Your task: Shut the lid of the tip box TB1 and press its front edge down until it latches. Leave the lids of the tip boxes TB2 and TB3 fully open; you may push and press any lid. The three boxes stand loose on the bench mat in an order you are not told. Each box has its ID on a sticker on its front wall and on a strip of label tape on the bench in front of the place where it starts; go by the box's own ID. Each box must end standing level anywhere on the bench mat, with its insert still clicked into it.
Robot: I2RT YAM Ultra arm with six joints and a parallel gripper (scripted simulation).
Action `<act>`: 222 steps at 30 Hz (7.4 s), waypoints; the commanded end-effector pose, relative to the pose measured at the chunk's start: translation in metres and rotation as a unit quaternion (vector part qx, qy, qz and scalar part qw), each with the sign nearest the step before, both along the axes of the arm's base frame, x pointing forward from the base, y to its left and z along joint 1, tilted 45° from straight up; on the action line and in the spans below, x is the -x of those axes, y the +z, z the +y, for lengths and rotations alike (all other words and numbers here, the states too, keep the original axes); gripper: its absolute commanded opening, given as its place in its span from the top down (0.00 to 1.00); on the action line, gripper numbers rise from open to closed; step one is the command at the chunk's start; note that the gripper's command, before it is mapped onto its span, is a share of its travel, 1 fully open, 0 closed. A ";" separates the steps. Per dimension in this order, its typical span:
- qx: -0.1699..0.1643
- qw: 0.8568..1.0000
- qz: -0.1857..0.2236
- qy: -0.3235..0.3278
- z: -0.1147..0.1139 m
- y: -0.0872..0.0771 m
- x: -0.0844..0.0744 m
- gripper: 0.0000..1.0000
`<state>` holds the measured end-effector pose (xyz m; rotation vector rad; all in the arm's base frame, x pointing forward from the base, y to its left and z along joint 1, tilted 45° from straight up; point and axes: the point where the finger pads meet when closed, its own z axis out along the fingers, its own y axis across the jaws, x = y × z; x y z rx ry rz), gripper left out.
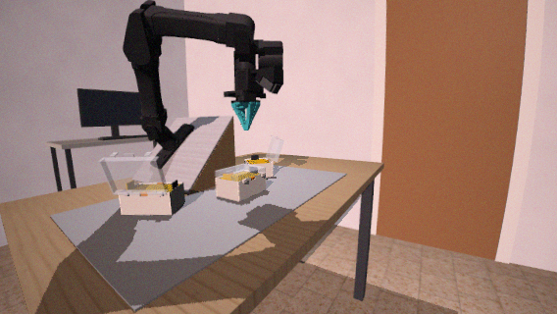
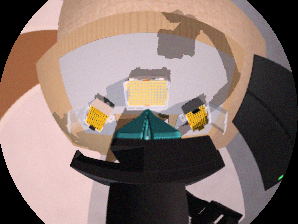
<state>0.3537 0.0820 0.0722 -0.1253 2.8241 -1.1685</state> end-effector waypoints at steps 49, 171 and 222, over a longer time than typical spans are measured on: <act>-0.003 1.000 -0.007 0.014 0.013 0.008 0.000 1.00; 0.005 1.000 0.004 0.007 -0.073 -0.072 0.050 1.00; -0.003 1.000 -0.014 0.014 -0.070 -0.071 0.040 1.00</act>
